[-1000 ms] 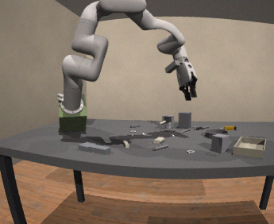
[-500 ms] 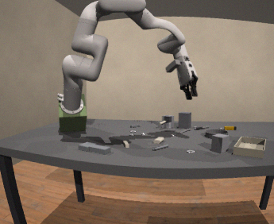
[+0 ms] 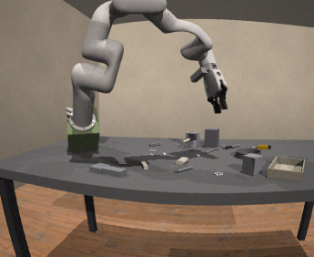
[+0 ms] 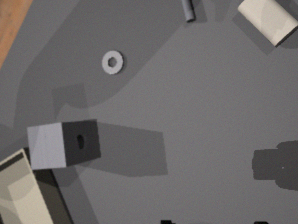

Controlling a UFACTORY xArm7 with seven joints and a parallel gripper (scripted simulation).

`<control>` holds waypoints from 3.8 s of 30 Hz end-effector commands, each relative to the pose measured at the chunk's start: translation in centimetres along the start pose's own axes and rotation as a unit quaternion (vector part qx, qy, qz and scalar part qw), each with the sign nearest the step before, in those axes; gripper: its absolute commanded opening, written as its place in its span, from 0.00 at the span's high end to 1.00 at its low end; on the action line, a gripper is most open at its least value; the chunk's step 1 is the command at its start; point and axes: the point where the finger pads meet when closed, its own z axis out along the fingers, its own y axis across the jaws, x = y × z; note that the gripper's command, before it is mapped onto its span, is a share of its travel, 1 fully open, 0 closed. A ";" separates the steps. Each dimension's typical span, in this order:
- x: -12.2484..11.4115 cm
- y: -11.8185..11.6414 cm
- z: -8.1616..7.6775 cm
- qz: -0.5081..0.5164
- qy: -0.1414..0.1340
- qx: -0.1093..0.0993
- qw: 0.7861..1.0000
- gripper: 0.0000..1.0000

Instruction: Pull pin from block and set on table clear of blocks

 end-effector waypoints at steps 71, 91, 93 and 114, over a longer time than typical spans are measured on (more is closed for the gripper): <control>0.0 -3.1 -1.1 0.033 -0.013 0.009 0.999 0.57; 0.0 -3.4 -1.3 0.037 -0.014 0.010 0.999 0.57; 0.0 -3.5 -1.3 0.037 -0.014 0.010 0.999 0.57; 0.0 -3.6 -1.3 0.038 -0.015 0.010 0.999 0.57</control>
